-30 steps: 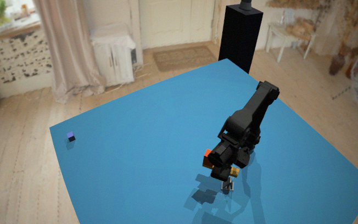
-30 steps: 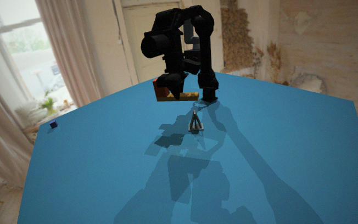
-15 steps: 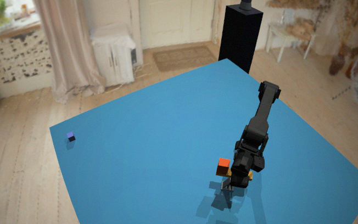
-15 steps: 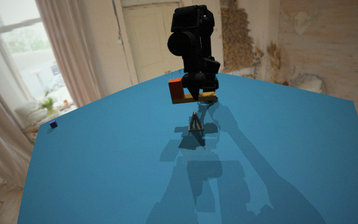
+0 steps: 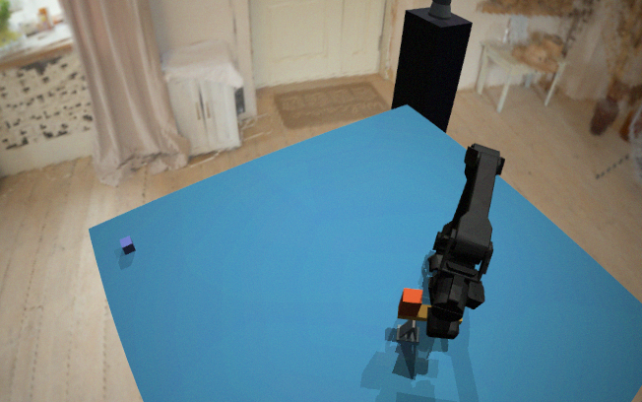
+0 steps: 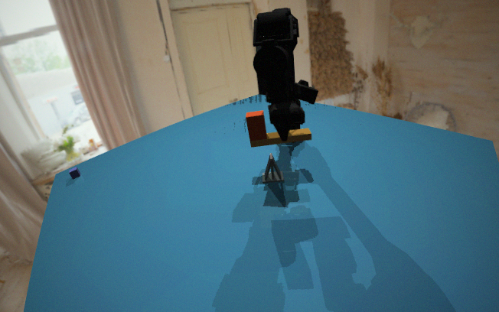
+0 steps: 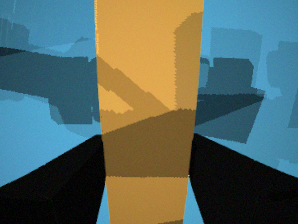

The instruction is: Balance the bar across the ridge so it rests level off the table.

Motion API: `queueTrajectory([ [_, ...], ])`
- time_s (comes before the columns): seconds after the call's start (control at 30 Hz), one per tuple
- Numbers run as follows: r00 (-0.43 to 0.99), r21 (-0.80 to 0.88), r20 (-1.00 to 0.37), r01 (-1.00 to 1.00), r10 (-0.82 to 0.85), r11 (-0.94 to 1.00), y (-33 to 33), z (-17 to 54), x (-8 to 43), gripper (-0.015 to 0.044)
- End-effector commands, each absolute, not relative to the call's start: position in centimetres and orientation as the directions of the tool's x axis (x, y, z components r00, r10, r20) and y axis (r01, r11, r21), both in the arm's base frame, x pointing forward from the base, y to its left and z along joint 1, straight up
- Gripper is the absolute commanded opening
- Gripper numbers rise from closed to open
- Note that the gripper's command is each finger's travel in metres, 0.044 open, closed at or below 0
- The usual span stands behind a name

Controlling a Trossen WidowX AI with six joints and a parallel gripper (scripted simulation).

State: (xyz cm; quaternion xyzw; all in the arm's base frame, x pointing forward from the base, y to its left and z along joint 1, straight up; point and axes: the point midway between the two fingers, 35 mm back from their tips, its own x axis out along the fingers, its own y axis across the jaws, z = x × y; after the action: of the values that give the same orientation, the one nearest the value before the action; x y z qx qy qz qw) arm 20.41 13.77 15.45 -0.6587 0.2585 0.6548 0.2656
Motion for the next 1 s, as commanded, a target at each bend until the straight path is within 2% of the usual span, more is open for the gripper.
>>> queueTrajectory([
  [0.0,0.016,-0.019,-1.0,-0.689,0.011,-0.724,13.8,14.9,20.4,0.0],
  [0.97,0.016,-0.019,-1.0,-0.689,0.011,-0.725,13.6,12.1,20.4,0.0],
])
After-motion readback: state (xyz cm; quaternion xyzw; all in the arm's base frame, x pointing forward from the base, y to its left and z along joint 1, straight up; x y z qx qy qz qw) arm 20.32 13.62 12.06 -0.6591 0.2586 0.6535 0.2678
